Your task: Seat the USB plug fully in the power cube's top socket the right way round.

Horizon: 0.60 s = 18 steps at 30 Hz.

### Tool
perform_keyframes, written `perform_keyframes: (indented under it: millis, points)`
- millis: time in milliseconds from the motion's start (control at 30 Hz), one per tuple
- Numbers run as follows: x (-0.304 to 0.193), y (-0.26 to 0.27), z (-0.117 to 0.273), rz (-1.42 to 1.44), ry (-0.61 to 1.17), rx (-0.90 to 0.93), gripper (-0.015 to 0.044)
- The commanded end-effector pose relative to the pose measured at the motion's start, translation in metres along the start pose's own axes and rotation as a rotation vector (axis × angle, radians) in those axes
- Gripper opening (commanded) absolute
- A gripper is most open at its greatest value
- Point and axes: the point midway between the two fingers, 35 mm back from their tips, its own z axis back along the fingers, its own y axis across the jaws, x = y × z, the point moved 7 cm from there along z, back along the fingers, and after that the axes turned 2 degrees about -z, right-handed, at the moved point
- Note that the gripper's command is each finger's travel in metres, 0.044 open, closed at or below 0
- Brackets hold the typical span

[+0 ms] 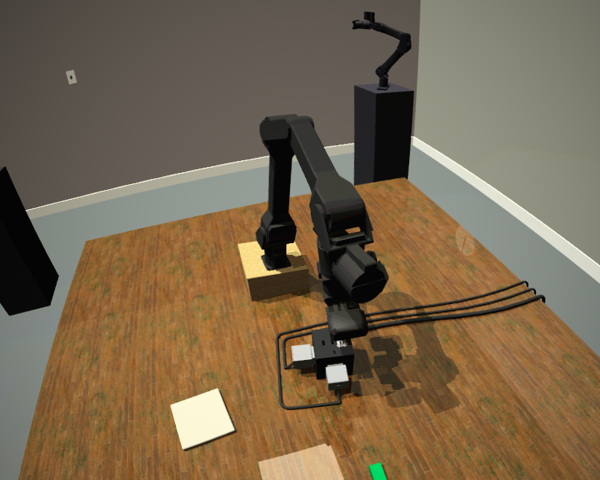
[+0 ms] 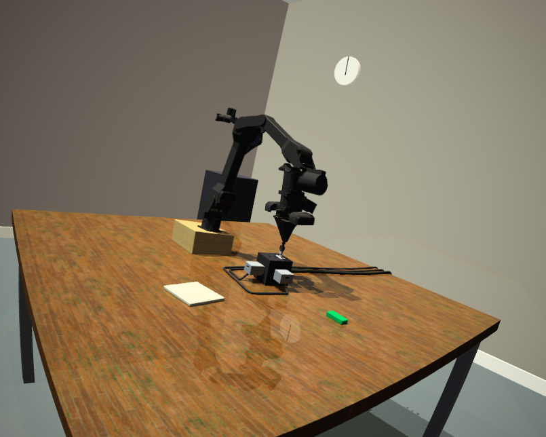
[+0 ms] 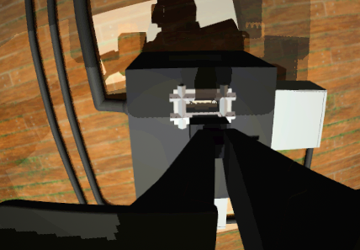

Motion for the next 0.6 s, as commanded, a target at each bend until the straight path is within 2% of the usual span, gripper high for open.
perform_keyframes:
  millis: [0,567]
  points:
    - [0.0002,0.0000,-0.0004,0.004,-0.008,0.000,0.0000]
    - [0.0002,0.0001,-0.0025,0.004,-0.021,0.001,0.0000]
